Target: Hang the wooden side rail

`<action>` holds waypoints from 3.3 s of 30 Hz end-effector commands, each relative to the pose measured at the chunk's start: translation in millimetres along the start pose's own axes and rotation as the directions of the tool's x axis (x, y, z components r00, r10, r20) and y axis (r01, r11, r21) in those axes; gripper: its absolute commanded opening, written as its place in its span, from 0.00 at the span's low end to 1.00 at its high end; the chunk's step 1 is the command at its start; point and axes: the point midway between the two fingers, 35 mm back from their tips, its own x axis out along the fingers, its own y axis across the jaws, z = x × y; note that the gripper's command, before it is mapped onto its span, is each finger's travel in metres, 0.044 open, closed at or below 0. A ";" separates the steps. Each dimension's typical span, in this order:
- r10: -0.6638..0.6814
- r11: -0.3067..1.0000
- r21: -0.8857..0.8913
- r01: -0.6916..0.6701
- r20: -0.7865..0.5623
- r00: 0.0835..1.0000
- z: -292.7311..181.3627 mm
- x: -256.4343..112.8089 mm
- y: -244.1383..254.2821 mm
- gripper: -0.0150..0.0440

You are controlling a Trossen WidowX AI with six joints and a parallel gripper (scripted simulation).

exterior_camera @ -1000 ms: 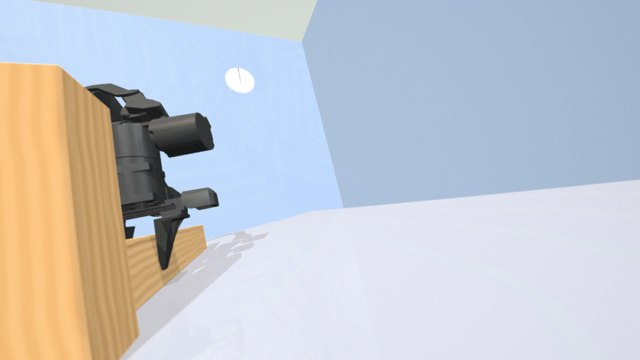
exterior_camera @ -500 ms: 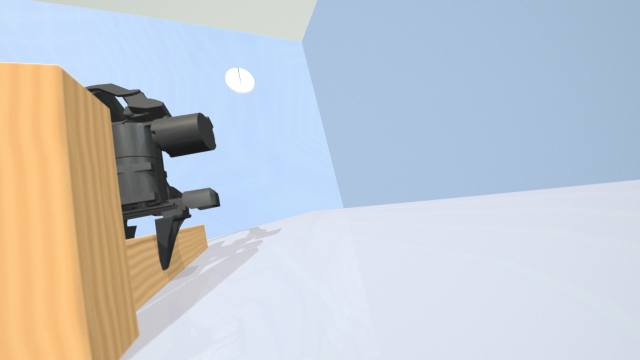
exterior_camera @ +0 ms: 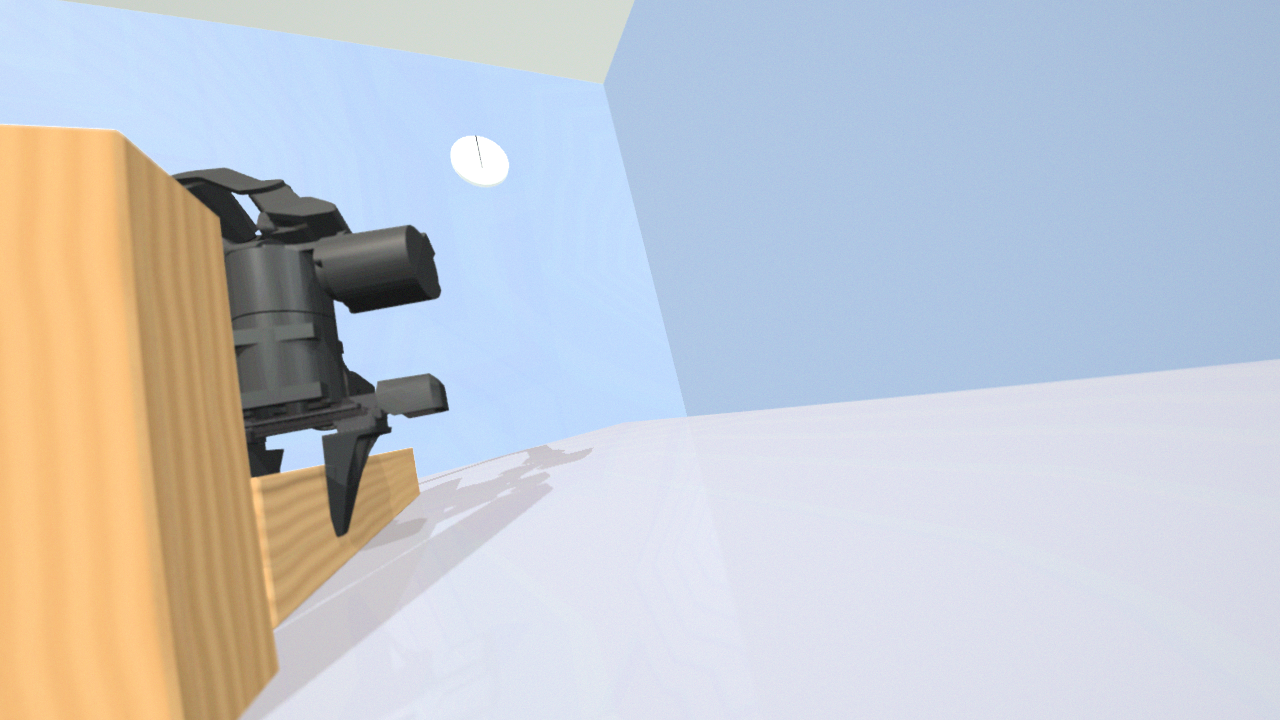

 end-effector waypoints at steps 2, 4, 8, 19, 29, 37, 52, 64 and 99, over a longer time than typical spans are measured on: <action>-0.016 1.000 -0.005 0.016 0.002 1.000 1.9 -0.3 -9.6 0.25; -0.016 1.000 -0.005 0.016 0.002 1.000 2.0 -0.3 -10.5 0.25; -0.016 1.000 -0.005 0.016 0.002 1.000 2.0 -0.3 -12.2 0.25; -0.017 1.000 -0.005 0.017 0.002 1.000 2.2 -0.5 -17.0 0.25; -0.002 1.000 -0.003 0.002 -0.001 1.000 0.0 -0.3 -8.4 0.25; -0.016 1.000 -0.005 0.016 0.002 1.000 0.0 -1.2 -8.4 0.25; -0.016 1.000 -0.005 0.016 0.002 1.000 0.0 -3.8 -8.3 0.25; -0.016 1.000 -0.005 0.016 0.002 1.000 0.0 -5.8 -8.3 0.25; -0.016 1.000 -0.005 0.016 0.001 1.000 -0.1 -11.6 -8.2 0.25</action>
